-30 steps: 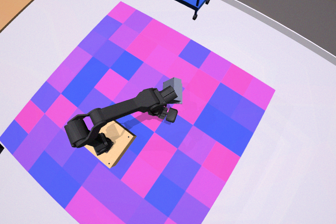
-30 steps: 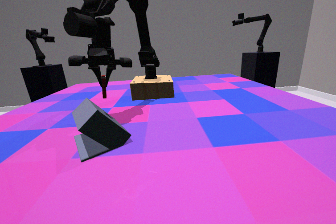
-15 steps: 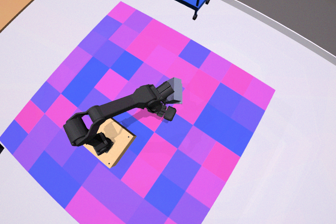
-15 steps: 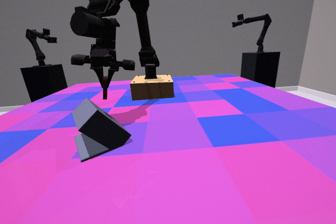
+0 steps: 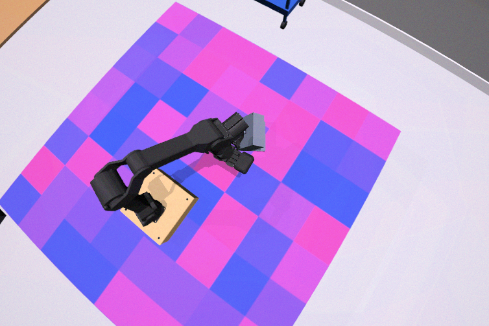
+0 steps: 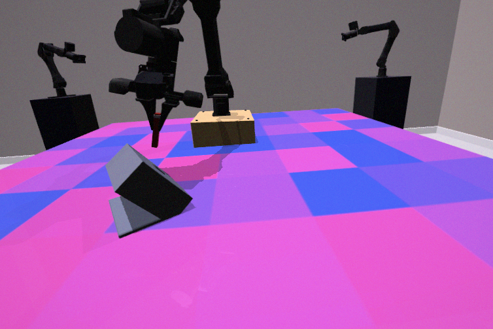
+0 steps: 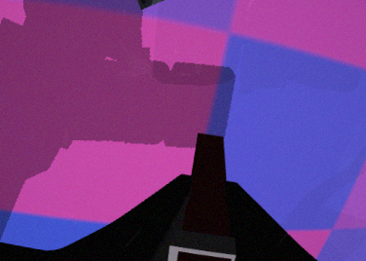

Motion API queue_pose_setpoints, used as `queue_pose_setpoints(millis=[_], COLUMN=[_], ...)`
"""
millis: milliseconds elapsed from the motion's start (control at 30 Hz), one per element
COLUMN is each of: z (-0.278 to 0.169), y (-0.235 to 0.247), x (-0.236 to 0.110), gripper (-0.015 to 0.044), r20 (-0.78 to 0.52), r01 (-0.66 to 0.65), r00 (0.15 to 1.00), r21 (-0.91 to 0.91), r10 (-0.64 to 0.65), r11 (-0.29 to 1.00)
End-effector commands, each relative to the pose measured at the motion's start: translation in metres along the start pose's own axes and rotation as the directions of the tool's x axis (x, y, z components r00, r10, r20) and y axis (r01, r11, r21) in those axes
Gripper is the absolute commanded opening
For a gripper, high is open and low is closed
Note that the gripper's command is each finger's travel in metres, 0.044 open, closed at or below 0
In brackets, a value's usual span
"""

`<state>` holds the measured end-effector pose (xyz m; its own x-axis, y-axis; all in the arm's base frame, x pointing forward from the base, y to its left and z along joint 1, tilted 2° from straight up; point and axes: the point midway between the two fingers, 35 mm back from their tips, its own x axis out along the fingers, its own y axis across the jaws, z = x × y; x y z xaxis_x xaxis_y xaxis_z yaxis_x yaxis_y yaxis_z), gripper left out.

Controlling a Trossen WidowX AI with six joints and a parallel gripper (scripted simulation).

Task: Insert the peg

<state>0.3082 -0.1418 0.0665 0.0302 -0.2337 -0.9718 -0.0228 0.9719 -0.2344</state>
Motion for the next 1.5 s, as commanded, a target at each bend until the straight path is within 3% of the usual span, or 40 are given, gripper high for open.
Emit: queue_pose_setpoints(millis=[0,1467], z=[0.002,0.027], y=[0.001,0.030], x=[-0.002,-0.009], gripper=[0.0000,0.0000], r20=[0.008,0.077], r01=[0.022,0.168], r00=[1.000,0.976], r21=[0.028,0.322], r10=[-0.022,-0.202], r11=[0.999,0.932])
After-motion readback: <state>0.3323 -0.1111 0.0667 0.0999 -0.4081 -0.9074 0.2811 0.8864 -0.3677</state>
